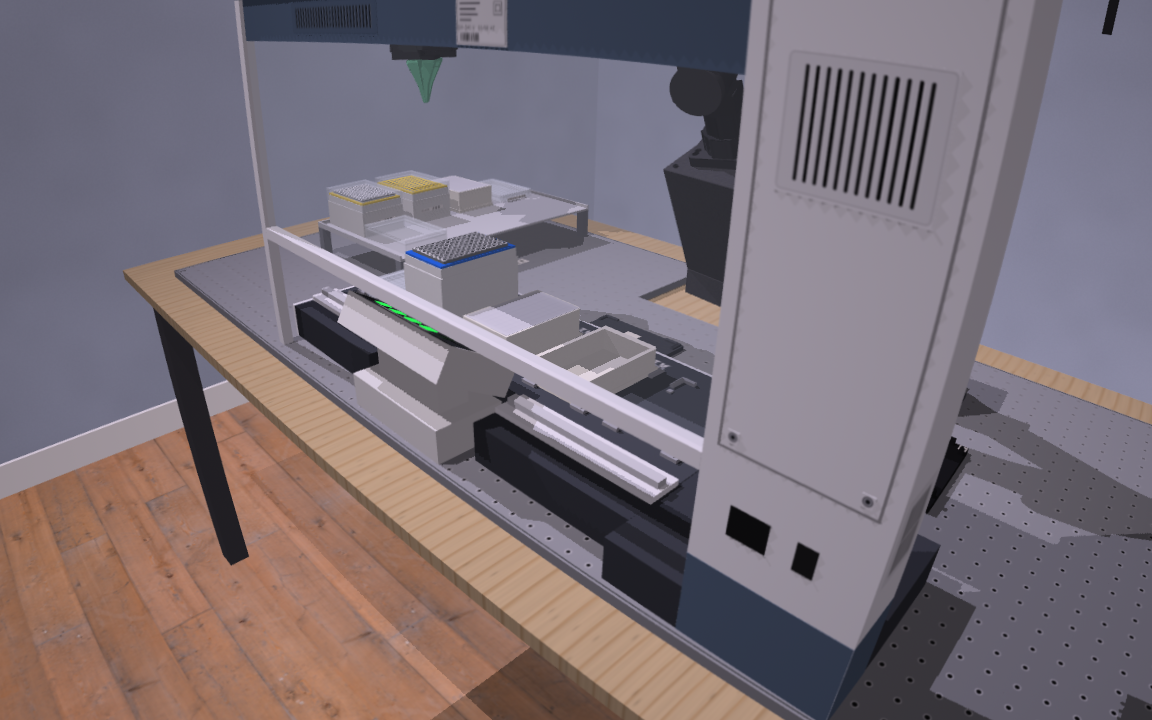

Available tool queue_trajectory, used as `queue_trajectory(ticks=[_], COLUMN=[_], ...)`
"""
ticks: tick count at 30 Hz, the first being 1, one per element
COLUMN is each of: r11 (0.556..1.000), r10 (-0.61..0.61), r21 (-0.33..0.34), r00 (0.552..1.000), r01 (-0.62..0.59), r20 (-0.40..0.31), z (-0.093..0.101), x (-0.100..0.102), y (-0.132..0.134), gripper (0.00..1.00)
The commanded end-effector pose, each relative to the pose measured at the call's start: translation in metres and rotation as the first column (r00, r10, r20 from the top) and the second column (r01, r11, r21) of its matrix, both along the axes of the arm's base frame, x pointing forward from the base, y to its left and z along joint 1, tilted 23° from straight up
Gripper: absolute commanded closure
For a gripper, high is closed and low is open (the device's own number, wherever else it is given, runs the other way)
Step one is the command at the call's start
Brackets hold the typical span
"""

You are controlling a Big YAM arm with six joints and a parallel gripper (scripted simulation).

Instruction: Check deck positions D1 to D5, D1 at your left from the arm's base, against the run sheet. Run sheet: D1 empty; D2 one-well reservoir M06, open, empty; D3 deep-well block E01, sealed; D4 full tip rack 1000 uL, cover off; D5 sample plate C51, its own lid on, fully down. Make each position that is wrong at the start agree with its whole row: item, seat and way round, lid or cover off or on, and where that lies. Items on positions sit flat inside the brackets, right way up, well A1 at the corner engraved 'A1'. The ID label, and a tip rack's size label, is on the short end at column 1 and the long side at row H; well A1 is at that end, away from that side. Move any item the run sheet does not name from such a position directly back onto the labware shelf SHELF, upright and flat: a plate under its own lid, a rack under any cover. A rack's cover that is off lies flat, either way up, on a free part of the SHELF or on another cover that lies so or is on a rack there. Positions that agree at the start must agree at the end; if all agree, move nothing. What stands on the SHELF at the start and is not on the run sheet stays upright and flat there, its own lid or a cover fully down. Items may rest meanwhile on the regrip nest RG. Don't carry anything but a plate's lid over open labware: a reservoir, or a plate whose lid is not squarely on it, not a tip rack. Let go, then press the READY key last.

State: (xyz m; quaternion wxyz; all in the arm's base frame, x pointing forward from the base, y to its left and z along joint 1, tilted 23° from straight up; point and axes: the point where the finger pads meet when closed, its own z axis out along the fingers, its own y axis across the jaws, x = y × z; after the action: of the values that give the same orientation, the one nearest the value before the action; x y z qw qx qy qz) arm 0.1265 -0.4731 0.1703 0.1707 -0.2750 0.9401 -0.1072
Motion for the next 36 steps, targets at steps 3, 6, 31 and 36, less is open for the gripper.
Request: queue_trajectory(ticks=[3, 6, 31, 36], r11=[1.0, 1.0, 0.978, 0.979], r10=[0.001, 0.001, 0.176, 0.178], r21=[-0.03, -0.03, -0.11, -0.099], r00=[1.0, 1.0, 0.984, 0.984], r01=[0.0, 0.0, -0.178, -0.18], r20=[0.005, 0.005, -0.027, -0.027], z=[0.016, 0.016, 0.007, 0.003], x=[-0.003, -0.003, 0.013, 0.014], y=[0.003, 0.003, 0.094, 0.094], gripper=[1.0, 1.0, 1.0, 1.0])
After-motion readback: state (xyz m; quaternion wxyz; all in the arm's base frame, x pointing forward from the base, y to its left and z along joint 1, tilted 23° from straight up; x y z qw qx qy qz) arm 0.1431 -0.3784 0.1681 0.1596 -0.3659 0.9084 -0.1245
